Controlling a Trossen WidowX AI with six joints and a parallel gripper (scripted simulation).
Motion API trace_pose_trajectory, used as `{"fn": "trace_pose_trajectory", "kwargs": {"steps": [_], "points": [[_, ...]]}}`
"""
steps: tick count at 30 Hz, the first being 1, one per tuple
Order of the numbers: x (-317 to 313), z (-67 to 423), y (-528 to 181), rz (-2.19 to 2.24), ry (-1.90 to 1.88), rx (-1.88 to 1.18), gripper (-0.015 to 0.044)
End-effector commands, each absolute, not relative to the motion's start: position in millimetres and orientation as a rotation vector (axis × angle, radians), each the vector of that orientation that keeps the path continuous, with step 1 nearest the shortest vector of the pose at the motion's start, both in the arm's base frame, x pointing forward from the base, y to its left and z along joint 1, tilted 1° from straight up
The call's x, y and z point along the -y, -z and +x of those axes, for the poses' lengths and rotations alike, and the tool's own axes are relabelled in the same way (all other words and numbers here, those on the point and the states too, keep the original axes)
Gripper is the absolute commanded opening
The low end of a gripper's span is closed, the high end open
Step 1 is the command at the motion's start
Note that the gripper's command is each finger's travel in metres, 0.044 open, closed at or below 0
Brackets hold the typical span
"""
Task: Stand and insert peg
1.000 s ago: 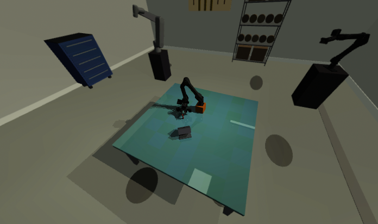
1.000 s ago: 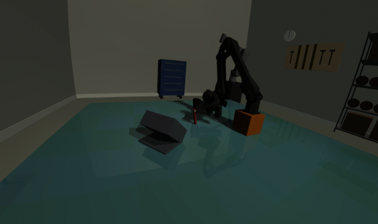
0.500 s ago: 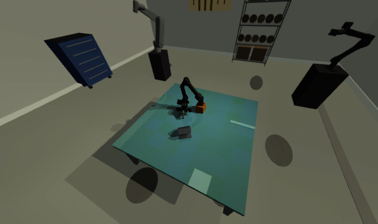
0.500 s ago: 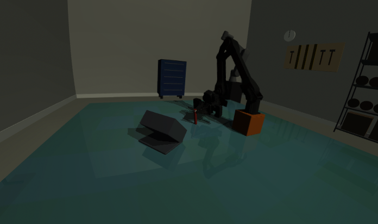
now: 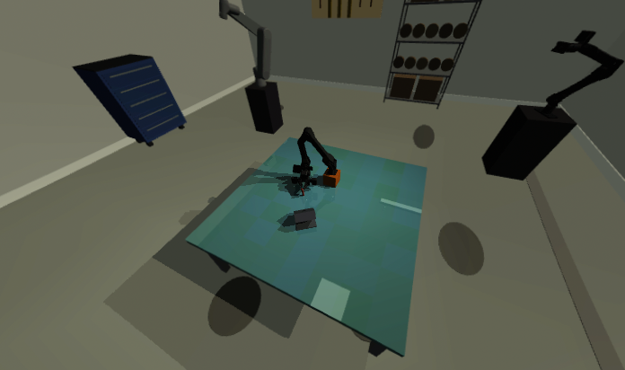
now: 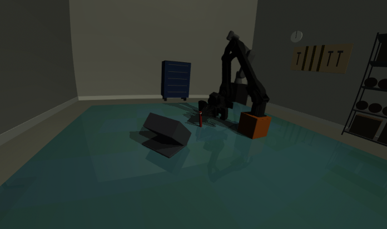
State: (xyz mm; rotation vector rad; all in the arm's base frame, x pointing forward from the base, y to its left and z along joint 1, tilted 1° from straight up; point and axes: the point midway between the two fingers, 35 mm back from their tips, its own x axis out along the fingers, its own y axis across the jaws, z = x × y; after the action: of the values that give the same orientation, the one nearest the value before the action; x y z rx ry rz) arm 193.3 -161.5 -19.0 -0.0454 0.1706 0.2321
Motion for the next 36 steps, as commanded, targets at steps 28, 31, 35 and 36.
{"fn": "trace_pose_trajectory", "kwargs": {"steps": [28, 31, 35, 36], "points": [[162.1, 186.4, 20.4, -0.049, -0.232, -0.161, 0.0049], [162.2, 185.7, 20.4, -0.049, -0.232, -0.160, 0.0049], [162.3, 184.9, 20.5, -0.050, -0.232, -0.159, 0.0049], [162.3, 184.6, 20.7, -0.050, -0.232, -0.159, 0.0049]]}}
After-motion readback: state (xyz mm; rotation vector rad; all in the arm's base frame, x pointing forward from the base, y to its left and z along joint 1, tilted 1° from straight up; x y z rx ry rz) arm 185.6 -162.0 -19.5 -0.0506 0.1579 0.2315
